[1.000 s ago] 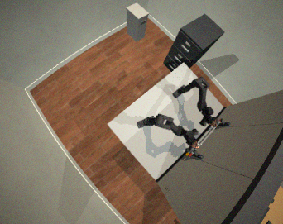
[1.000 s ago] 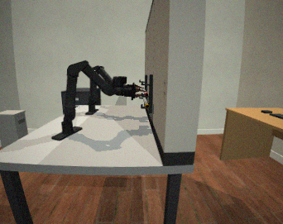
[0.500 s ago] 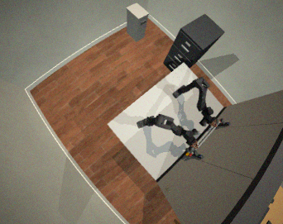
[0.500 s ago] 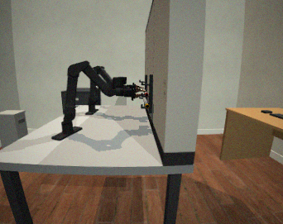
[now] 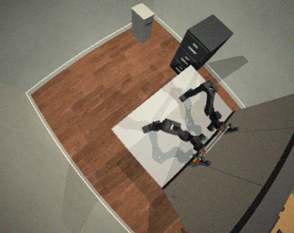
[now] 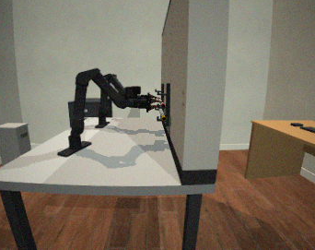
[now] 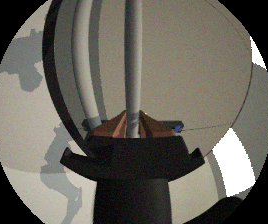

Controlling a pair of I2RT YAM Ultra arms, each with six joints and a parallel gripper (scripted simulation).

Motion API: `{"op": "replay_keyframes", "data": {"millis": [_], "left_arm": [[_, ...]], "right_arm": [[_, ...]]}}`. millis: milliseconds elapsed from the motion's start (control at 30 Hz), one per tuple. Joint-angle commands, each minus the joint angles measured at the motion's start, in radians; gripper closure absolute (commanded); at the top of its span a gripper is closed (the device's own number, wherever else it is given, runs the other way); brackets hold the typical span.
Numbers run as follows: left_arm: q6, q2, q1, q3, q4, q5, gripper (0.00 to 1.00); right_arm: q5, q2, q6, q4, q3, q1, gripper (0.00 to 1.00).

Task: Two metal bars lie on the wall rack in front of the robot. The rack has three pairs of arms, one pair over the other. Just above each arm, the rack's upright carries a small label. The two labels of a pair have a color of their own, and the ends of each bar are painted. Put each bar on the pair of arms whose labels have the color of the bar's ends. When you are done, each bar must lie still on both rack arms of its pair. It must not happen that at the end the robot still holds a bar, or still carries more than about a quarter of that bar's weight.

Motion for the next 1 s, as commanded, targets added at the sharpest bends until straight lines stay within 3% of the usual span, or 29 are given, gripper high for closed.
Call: {"op": "replay_keyframes", "data": {"millis": [0, 967], "left_arm": [[0.007, 0.005, 0.009, -0.005, 0.028, 0.006, 0.93], [0.008, 0.005, 0.009, -0.005, 0.028, 0.007, 0.57]], "right_arm": [[-0.008, 0.002, -0.007, 0.023, -0.005, -0.005, 0.93], [-0.008, 0.002, -0.007, 0.024, -0.005, -0.005, 0.58]]}}
